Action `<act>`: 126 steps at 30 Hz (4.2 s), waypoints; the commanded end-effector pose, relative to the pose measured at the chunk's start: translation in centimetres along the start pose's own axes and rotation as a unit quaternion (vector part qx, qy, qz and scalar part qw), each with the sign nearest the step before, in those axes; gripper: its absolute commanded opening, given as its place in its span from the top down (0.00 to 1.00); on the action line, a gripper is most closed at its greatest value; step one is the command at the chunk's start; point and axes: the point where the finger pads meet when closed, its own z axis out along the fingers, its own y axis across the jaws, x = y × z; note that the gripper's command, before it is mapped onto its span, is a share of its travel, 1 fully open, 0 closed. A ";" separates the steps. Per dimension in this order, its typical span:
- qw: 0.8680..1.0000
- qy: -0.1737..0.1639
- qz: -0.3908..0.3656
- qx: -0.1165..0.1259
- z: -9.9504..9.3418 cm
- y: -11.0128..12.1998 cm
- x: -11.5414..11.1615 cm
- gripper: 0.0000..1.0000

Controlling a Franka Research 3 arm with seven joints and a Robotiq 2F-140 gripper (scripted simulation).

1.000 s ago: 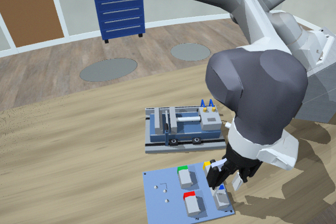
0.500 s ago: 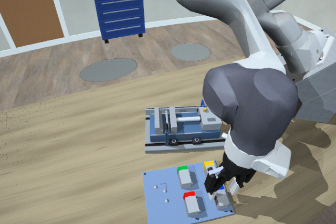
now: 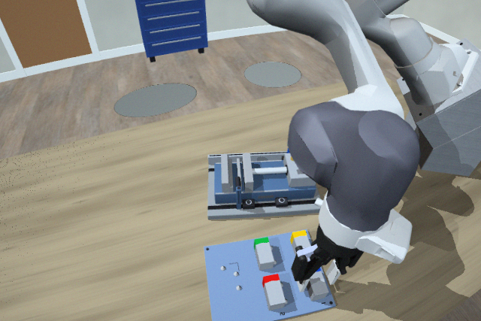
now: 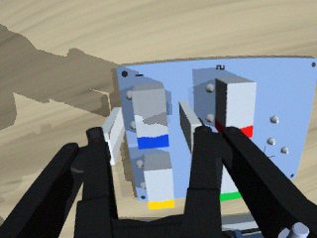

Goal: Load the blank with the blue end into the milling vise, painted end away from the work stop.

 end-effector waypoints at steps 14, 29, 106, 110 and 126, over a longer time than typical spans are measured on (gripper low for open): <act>1.000 0.003 0.002 0.000 0.2 0.0 0.3 0.60; 1.000 0.004 0.006 0.000 -0.1 0.1 0.3 0.60; 1.000 0.005 0.003 -0.001 -0.6 0.0 0.2 1.00; 1.000 0.005 0.003 -0.001 -0.6 0.0 0.2 1.00; 1.000 0.005 0.003 -0.001 -0.6 0.0 0.2 1.00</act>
